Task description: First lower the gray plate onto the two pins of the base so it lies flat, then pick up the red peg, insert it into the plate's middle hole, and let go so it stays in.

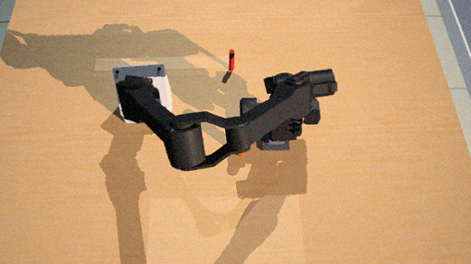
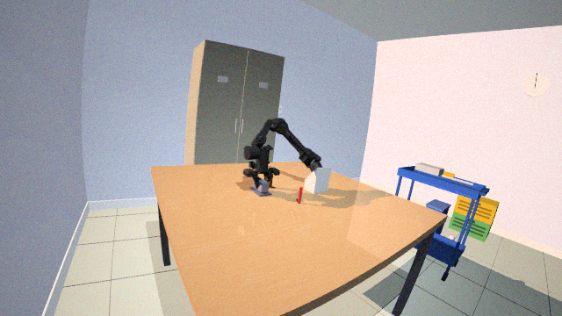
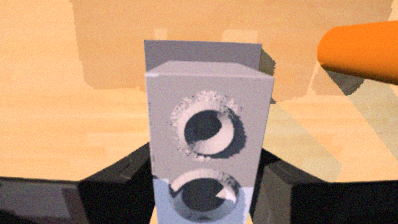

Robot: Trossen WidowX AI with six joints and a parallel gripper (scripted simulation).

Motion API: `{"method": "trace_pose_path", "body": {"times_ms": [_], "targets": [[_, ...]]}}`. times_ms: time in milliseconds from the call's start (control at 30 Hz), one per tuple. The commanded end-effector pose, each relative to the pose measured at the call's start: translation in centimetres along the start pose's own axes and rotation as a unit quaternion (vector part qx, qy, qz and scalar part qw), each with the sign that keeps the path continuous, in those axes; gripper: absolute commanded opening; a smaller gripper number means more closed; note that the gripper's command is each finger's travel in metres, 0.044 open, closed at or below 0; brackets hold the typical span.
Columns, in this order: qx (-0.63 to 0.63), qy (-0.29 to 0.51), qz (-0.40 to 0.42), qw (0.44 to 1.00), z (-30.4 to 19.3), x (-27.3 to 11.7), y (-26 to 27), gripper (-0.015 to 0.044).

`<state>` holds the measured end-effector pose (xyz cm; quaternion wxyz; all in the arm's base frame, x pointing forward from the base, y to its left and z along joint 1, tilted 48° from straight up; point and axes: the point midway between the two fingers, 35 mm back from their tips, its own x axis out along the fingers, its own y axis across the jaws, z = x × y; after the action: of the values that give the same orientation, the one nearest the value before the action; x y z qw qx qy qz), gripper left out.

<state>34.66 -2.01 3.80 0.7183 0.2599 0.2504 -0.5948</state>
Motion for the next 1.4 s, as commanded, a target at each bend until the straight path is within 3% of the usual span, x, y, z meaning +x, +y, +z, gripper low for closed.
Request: {"method": "trace_pose_path", "body": {"times_ms": [0,433,633,867,1133,1367], "targets": [[0.000,0.000,0.000,1.000,0.0,0.0,0.0,0.0105],[0.000,0.000,0.000,1.000,0.0,0.0,0.0,0.0440],[0.000,0.002,0.000,1.000,-0.1,-1.1,0.2,0.0440],[-0.003,0.002,0.000,1.000,-0.1,-11.8,0.0,0.0440],[-0.006,0.002,0.001,1.000,-0.5,-12.1,0.4,0.0440],[-0.127,0.016,0.003,0.992,-10.7,-12.6,-3.6,0.0440]]}}
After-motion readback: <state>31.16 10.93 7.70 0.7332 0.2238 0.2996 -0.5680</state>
